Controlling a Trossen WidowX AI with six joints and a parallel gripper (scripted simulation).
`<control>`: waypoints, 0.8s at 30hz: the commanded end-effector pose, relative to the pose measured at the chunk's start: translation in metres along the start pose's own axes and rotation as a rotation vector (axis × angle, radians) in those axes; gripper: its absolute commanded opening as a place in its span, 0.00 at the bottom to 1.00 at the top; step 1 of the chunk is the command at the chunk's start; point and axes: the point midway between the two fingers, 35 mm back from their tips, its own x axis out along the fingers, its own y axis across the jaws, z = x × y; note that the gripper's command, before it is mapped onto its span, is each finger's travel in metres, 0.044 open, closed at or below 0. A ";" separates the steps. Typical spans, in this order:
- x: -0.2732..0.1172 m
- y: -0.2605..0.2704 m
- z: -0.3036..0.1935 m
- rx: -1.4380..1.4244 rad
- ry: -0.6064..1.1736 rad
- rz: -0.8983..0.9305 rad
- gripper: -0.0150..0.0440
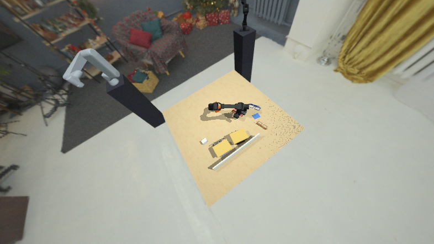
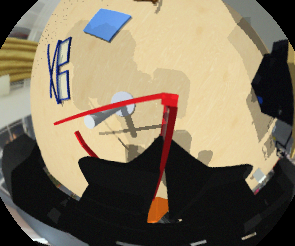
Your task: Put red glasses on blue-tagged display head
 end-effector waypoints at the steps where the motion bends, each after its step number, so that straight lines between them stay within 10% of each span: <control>1: -0.002 -0.003 -0.002 -0.004 -0.006 -0.005 0.25; 24: -0.002 -0.006 -0.012 -0.004 -0.006 -0.005 0.25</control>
